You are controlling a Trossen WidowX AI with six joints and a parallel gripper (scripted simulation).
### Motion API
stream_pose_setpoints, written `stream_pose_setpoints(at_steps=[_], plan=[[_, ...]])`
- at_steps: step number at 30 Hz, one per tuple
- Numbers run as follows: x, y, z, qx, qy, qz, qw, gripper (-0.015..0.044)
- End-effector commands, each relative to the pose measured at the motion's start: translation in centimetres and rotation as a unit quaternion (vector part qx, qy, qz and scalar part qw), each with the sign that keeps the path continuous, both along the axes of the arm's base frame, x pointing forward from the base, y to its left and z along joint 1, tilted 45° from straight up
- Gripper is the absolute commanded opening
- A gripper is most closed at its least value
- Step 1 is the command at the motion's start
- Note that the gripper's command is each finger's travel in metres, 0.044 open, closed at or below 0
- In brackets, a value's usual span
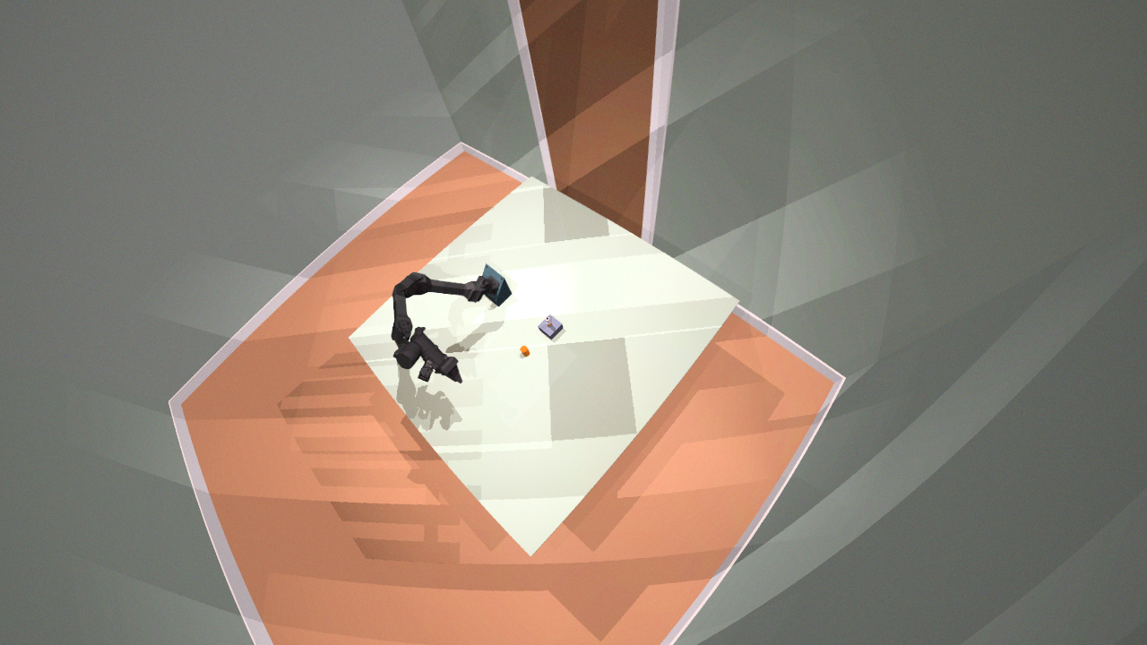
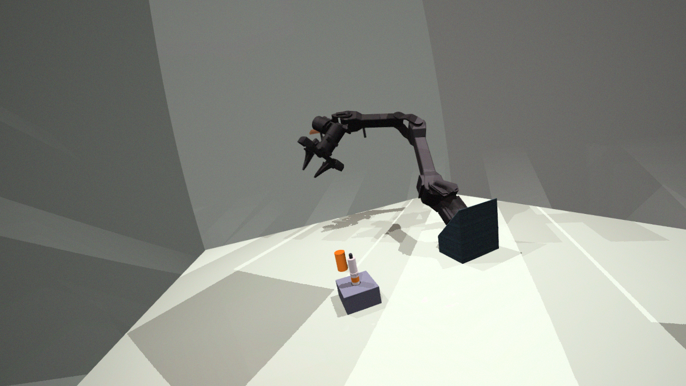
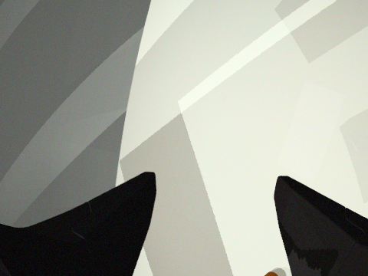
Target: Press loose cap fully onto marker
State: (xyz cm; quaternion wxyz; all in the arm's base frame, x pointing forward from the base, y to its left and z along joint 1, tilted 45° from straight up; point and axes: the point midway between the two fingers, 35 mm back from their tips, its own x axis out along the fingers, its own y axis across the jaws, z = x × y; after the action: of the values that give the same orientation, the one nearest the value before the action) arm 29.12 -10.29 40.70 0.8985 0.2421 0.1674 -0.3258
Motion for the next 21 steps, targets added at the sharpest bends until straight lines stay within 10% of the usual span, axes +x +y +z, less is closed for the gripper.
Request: stream_pose_setpoints(at_steps=[1, 9, 16, 21], plan=[[2.6, 1.3, -6.0, -0.074, 0.16, 0.068, 0.982, 0.0243], [4.6, 5.3, -18.2, -0.234, 0.474, 0.269, 0.805, 0.0243], [2.2, 8.4, -27.6, -0.373, 0.702, 0.459, 0.397, 0.0243], [1.7, 8.2, -27.6, -0.375, 0.706, 0.463, 0.383, 0.0243]])
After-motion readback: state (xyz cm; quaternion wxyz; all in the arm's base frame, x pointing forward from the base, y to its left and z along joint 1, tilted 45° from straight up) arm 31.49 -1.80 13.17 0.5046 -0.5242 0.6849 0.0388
